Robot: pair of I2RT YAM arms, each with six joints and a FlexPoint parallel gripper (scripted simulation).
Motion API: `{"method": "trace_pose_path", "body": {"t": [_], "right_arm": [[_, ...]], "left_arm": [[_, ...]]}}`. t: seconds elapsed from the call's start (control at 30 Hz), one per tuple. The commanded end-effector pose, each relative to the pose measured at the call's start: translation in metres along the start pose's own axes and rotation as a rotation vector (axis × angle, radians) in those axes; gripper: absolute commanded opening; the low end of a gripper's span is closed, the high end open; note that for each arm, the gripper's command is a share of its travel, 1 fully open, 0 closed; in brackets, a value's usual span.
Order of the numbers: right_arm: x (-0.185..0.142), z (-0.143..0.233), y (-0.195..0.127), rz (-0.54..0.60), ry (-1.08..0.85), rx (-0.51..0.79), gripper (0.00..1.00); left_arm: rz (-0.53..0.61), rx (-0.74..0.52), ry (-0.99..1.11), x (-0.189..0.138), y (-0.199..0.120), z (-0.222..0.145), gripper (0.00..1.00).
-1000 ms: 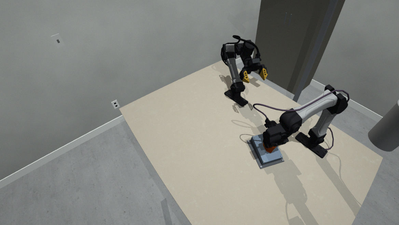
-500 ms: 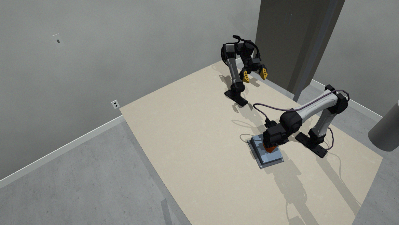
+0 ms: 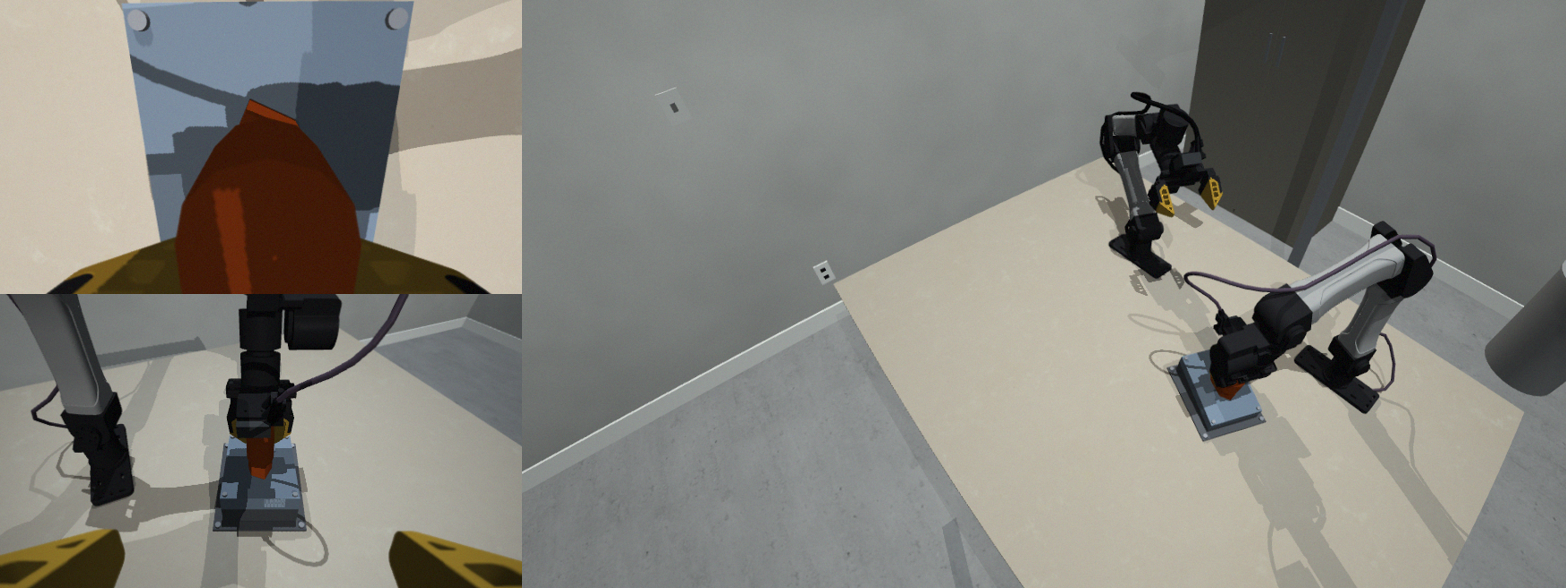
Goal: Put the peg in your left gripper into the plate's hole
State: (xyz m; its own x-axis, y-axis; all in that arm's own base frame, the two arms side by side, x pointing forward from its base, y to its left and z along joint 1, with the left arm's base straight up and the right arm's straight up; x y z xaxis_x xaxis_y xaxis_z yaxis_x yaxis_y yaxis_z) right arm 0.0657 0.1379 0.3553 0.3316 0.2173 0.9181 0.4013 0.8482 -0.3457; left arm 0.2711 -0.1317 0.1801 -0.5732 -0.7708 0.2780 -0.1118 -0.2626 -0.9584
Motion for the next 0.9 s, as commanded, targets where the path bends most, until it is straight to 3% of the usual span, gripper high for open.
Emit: {"method": "trace_pose_path", "body": {"t": [0.0,0.63,0.83,0.87], "right_arm": [[-0.002,-0.001,0.001,0.002,0.006,-0.01,1.0],[-0.002,-0.001,0.001,0.002,0.006,-0.01,1.0],[-0.002,-0.001,0.001,0.002,0.006,-0.01,1.0],[-0.002,-0.001,0.001,0.002,0.006,-0.01,1.0]], "left_arm": [[0.003,0.031,0.006,0.003,-0.001,0.003,0.34],[-0.006,0.006,-0.002,-0.001,0.022,0.003,0.34],[0.008,0.036,0.013,0.0,0.007,0.002,0.34],[0.006,0.028,0.009,0.0,0.008,0.003,0.45]]}}
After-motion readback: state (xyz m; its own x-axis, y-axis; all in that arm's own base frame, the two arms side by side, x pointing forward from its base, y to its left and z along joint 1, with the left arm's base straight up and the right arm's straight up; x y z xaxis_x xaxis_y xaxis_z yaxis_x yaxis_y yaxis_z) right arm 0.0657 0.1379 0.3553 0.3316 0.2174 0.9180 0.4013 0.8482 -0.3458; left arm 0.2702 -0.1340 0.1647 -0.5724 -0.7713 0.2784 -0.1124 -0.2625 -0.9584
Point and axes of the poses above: on each arm, the point where the finger pads meet when closed, its own y axis out along the fingers, its own z axis across the jaws, x = y × z, the point moved 8 cm from there along -y, back along the fingers, and after that the axes turned 12 degrees about y, right-handed, at the moved point
